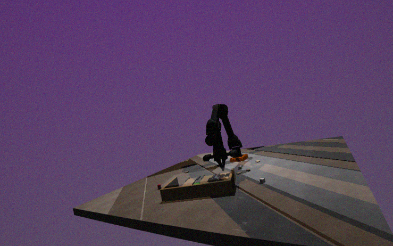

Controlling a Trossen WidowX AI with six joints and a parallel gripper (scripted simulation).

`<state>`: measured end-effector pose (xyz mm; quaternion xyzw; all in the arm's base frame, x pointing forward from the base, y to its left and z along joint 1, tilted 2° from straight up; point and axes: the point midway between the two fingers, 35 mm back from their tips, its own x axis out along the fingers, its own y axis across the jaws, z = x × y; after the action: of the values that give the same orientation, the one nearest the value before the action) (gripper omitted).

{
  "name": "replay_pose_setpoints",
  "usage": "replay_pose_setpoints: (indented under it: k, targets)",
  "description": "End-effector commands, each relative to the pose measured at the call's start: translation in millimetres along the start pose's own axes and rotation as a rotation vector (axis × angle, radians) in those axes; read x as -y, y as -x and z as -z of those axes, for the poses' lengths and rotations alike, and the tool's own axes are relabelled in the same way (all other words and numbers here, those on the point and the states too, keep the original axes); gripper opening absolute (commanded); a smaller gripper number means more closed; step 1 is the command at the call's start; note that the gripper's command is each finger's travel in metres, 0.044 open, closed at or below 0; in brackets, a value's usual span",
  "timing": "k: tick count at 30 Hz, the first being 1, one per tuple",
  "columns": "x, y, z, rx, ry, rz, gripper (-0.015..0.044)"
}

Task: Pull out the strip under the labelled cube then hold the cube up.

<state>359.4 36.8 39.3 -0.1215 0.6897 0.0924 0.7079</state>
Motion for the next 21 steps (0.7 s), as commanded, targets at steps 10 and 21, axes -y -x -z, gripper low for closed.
replay_pose_setpoints:
  k: [10, 21]
  targets:
    - [0.0, -21.5, 5.8, -0.014, 0.003, -0.007, 0.0]
    - [0.0, -21.5, 5.8, -0.014, 0.003, -0.007, 0.0]
